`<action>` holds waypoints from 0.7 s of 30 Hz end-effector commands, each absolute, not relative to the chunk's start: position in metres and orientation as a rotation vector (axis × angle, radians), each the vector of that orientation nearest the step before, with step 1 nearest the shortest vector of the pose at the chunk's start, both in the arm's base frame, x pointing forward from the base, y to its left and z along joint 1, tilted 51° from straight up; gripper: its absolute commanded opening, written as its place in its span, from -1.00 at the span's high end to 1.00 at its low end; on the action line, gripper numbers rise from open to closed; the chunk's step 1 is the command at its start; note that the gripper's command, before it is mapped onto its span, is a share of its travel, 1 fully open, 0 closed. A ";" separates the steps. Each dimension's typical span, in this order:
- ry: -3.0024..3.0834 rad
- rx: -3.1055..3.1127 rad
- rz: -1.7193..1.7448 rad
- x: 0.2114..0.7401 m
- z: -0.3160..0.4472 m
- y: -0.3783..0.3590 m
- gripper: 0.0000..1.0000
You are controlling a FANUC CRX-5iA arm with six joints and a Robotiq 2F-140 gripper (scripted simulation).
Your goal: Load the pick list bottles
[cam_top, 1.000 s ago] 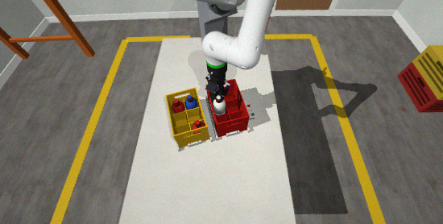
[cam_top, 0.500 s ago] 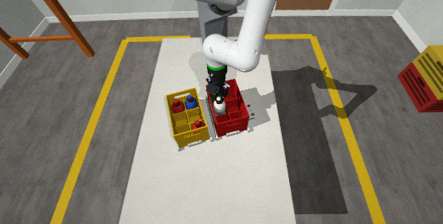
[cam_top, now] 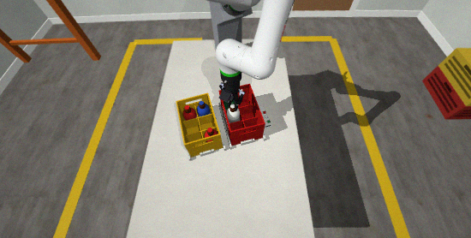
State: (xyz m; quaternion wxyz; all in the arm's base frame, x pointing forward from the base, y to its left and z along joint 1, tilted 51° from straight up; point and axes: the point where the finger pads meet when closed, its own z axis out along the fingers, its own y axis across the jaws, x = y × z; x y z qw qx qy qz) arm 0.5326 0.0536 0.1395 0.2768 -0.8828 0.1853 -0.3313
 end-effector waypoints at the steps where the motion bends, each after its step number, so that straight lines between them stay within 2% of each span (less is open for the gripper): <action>1: 0.498 -2.370 -0.891 0.535 0.138 0.054 0.80; 21: 0.498 -2.370 -0.891 0.541 0.132 0.058 0.80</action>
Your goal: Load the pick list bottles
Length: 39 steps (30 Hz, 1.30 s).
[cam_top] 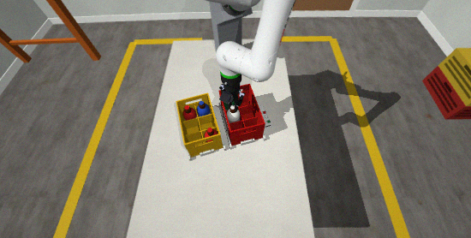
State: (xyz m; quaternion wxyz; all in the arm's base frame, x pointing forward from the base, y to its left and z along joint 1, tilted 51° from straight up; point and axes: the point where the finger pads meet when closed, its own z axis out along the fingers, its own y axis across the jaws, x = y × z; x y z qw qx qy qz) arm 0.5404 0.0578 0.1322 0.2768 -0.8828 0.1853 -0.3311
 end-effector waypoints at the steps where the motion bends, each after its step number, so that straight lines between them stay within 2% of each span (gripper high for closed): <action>1: 0.498 -2.370 -0.891 0.541 0.132 0.058 0.80; 39: 0.498 -2.370 -0.891 0.553 0.121 0.064 0.80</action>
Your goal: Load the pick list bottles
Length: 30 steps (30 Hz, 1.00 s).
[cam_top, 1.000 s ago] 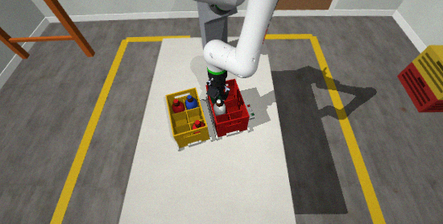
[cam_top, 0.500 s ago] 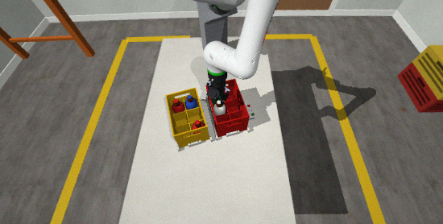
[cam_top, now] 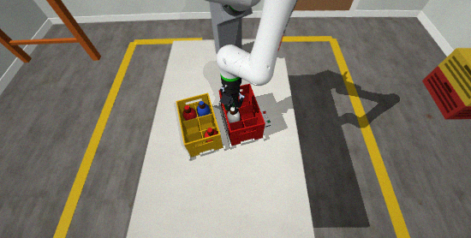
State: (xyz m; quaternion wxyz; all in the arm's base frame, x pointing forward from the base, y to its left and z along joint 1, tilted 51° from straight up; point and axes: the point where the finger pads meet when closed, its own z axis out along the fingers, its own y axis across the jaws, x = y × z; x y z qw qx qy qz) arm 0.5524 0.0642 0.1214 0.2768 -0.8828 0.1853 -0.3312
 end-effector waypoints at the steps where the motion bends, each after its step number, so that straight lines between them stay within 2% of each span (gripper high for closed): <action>1: 0.498 -2.370 -0.891 0.553 0.121 0.064 0.80; 15: 0.498 -2.370 -0.891 0.555 0.120 0.065 0.80; 16: 0.498 -2.370 -0.891 0.557 0.118 0.066 0.12; 30: 0.498 -2.370 -0.891 0.557 0.118 0.066 0.12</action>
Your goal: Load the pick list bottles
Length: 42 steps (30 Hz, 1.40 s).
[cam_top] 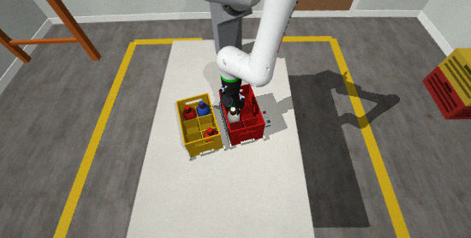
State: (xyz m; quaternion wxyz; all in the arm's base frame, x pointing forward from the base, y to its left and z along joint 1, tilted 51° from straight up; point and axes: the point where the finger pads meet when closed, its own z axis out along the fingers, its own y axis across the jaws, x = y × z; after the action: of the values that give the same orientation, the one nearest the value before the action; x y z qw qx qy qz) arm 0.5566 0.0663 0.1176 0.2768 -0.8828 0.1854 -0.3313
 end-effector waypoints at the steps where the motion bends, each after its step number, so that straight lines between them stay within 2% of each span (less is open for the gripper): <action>1: 0.498 -2.370 -0.891 0.557 0.118 0.066 0.12; 15: 0.498 -2.370 -0.891 0.557 0.118 0.066 0.12; 42: 0.498 -2.370 -0.891 0.511 0.160 0.041 0.12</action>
State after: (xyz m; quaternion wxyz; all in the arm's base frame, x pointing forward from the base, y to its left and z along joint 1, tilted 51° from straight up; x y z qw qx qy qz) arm 0.5148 0.0439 0.1555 0.2769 -0.8828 0.1853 -0.3313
